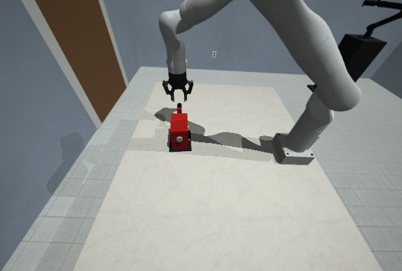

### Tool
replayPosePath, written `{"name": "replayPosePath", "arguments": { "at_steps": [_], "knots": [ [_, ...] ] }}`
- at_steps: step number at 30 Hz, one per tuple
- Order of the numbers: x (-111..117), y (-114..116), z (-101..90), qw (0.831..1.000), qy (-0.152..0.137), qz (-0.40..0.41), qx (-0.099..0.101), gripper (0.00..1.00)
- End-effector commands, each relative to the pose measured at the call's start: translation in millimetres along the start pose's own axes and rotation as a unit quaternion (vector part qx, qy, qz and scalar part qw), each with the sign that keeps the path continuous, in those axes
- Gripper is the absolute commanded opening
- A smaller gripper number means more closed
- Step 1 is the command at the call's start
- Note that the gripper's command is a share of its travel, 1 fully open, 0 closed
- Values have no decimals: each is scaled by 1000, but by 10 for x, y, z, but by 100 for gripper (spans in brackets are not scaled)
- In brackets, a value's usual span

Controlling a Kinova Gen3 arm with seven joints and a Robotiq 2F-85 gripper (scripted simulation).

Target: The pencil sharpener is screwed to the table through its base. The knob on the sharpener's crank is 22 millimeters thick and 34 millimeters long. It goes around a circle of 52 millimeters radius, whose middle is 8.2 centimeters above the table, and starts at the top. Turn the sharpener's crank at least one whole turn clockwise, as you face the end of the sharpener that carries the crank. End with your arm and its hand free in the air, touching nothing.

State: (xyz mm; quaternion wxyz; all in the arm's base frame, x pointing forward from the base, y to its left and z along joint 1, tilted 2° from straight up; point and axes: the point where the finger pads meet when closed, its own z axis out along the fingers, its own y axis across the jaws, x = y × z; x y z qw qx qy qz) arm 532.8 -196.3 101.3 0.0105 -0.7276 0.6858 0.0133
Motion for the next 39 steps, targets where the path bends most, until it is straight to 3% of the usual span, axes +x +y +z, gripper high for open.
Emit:
{"name": "replayPosePath", "arguments": {
  "at_steps": [1,39],
  "knots": [
    [11,-22,-5,1000,1,-3,3,53],
    [11,-22,31,1000,1,-3,3,53]
  ]
}}
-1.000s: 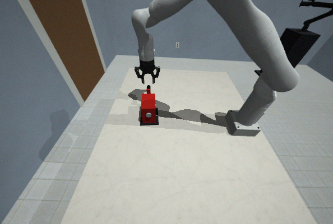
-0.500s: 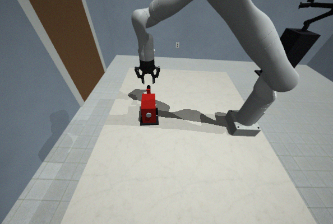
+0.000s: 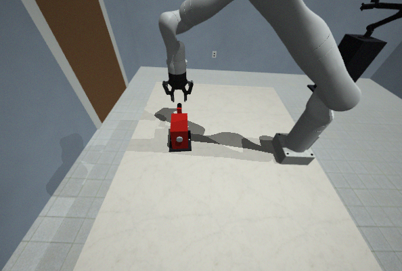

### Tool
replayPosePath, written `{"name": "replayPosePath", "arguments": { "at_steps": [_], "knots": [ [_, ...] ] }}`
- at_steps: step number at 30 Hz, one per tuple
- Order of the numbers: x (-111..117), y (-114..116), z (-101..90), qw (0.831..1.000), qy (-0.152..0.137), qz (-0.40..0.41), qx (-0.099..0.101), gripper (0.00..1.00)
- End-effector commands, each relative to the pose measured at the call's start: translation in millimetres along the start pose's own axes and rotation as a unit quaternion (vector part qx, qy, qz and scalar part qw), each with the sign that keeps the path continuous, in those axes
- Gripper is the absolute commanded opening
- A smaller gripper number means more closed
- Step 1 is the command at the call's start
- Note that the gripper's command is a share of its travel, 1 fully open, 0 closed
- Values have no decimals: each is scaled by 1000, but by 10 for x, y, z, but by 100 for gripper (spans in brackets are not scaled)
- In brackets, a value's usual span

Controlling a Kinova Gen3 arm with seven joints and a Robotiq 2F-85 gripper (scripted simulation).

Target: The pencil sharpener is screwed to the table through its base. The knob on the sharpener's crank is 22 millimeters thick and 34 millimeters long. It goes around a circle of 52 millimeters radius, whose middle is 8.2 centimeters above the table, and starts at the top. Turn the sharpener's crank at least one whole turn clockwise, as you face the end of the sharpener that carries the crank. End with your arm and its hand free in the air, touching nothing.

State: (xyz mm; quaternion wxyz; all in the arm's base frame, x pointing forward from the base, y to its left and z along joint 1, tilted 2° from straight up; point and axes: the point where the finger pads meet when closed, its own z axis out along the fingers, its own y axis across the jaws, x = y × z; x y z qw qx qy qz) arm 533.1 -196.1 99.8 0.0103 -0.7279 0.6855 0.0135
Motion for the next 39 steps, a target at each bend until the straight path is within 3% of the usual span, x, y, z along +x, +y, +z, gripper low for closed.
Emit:
{"name": "replayPosePath", "arguments": {
  "at_steps": [1,39],
  "knots": [
    [12,-19,22,1000,1,-3,3,53],
    [14,-22,365,1000,1,-3,3,53]
  ]
}}
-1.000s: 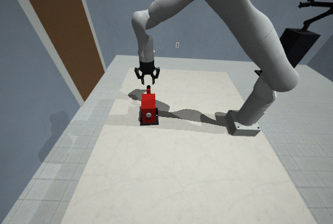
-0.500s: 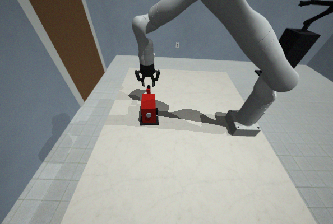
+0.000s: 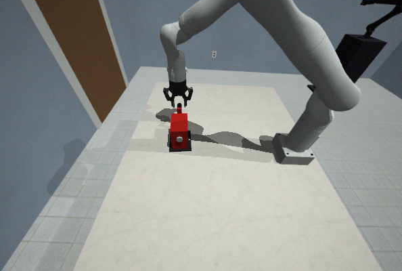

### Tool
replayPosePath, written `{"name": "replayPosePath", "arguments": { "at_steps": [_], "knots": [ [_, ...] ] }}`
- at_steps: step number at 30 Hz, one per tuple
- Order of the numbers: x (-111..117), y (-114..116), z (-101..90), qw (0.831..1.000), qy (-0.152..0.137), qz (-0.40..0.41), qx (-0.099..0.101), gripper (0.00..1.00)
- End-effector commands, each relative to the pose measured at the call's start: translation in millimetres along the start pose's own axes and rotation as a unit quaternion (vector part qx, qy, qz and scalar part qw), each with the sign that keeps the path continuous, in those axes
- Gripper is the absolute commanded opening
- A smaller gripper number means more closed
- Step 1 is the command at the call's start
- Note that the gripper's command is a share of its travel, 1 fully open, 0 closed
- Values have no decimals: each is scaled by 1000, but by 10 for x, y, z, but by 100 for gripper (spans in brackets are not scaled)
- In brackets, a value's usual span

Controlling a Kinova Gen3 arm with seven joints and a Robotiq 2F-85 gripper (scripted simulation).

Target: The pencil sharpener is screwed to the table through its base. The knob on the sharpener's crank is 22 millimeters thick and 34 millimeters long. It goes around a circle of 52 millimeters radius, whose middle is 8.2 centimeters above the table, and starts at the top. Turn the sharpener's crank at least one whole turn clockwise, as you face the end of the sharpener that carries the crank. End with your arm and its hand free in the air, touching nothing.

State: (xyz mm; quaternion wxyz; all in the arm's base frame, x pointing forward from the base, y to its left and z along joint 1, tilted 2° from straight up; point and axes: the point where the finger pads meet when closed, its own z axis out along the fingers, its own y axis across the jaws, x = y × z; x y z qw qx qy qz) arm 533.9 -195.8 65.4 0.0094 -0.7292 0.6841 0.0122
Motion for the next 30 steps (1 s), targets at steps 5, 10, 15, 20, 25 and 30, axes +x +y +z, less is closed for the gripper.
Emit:
{"name": "replayPosePath", "arguments": {
  "at_steps": [5,10,15,20,25,30],
  "knots": [
    [5,-12,43,1000,-1,-1,3,53],
    [5,-12,50,1000,-1,-1,3,53],
    [5,-12,51,1000,-1,-1,3,53],
    [5,-12,51,1000,-1,-1,3,53],
    [5,-12,51,1000,-1,-1,3,53],
    [5,-12,51,1000,-1,-1,3,53]
  ]
}}
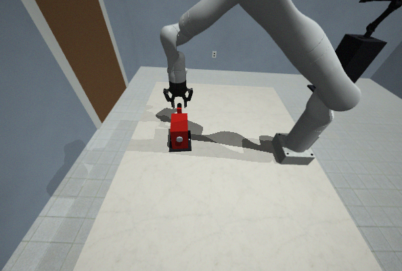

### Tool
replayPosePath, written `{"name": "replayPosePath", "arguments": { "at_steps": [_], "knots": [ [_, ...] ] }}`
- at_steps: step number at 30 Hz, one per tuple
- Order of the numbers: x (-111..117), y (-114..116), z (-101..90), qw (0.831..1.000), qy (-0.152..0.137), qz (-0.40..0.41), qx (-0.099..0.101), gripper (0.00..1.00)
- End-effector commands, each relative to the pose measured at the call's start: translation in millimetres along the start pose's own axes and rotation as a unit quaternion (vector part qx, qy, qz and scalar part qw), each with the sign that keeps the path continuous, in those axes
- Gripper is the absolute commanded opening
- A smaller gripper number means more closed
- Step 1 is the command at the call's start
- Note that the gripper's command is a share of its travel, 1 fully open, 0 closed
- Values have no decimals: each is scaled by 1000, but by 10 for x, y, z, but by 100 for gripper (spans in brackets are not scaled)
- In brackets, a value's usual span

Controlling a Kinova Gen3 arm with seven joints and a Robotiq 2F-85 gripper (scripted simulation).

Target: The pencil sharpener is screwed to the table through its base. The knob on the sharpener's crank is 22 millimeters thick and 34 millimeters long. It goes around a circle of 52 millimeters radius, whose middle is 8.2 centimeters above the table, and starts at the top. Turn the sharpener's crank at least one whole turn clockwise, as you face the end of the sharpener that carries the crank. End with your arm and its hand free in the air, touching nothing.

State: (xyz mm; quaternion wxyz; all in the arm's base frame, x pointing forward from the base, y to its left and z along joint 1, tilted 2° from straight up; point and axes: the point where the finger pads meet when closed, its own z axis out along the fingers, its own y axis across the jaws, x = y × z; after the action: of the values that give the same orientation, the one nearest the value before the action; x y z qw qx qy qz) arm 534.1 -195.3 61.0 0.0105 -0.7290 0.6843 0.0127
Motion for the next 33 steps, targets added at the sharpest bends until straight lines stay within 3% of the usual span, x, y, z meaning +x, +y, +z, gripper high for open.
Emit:
{"name": "replayPosePath", "arguments": {
  "at_steps": [1,17,18,33],
  "knots": [
    [8,-10,7,1000,0,-1,3,53],
    [8,-10,7,1000,0,-1,3,53],
    [8,-10,7,1000,0,-1,3,0],
    [8,-10,7,1000,0,-1,3,0]
  ]
}}
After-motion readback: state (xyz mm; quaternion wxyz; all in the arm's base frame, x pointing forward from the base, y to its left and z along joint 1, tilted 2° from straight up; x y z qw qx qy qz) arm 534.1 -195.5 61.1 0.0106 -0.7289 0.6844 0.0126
